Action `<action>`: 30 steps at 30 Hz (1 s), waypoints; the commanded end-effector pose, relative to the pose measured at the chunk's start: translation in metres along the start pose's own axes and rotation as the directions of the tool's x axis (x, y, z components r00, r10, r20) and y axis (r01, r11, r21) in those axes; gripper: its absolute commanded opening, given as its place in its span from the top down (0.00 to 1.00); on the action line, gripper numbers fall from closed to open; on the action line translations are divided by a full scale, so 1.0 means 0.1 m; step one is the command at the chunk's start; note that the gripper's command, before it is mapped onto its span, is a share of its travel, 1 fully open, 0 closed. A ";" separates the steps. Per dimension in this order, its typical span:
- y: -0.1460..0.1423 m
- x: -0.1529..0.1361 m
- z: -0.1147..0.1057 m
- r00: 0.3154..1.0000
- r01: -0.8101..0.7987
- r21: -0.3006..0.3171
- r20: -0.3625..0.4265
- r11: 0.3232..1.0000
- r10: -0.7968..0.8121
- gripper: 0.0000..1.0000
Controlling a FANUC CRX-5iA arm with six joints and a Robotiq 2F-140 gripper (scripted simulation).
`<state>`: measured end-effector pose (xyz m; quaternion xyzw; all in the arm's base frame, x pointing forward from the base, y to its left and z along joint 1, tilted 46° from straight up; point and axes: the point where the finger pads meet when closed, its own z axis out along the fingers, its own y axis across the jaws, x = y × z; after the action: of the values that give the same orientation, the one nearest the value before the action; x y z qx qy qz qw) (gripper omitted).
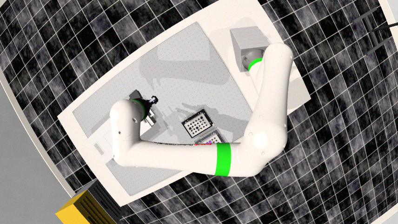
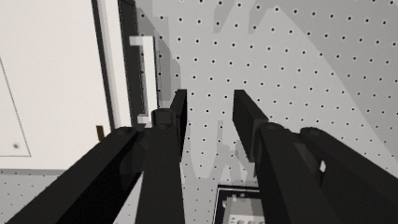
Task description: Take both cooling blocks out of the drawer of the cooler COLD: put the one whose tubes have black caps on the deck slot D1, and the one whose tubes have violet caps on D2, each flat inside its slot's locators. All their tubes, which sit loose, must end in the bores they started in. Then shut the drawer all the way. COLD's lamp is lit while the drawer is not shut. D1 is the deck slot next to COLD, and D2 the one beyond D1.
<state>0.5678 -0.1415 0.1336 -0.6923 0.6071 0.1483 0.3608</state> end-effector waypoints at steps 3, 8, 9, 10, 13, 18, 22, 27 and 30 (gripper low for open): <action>0.18 0.00 -0.09 1.000 0.000 0.001 -0.002 1.000 0.000 0.65; 0.36 0.00 -0.16 1.000 0.000 0.001 -0.002 1.000 0.000 0.65; 0.40 0.00 -0.18 1.000 0.000 0.001 -0.002 1.000 0.000 0.65; 0.40 0.00 -0.18 1.000 0.000 0.001 -0.002 1.000 0.000 0.65; 0.47 0.00 -0.21 1.000 0.000 0.001 -0.002 1.000 0.000 0.65; 0.66 0.00 -0.29 1.000 0.000 0.001 -0.002 1.000 0.000 0.65; 0.81 0.00 -0.35 1.000 0.000 0.001 -0.002 1.000 0.000 0.65; 0.89 0.00 -0.38 1.000 0.000 0.001 -0.002 1.000 0.000 0.65; 0.89 0.00 -0.38 1.000 0.000 0.001 -0.002 1.000 0.000 0.65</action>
<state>0.4747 -0.1670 0.1311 -0.6923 0.6070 0.1482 0.3609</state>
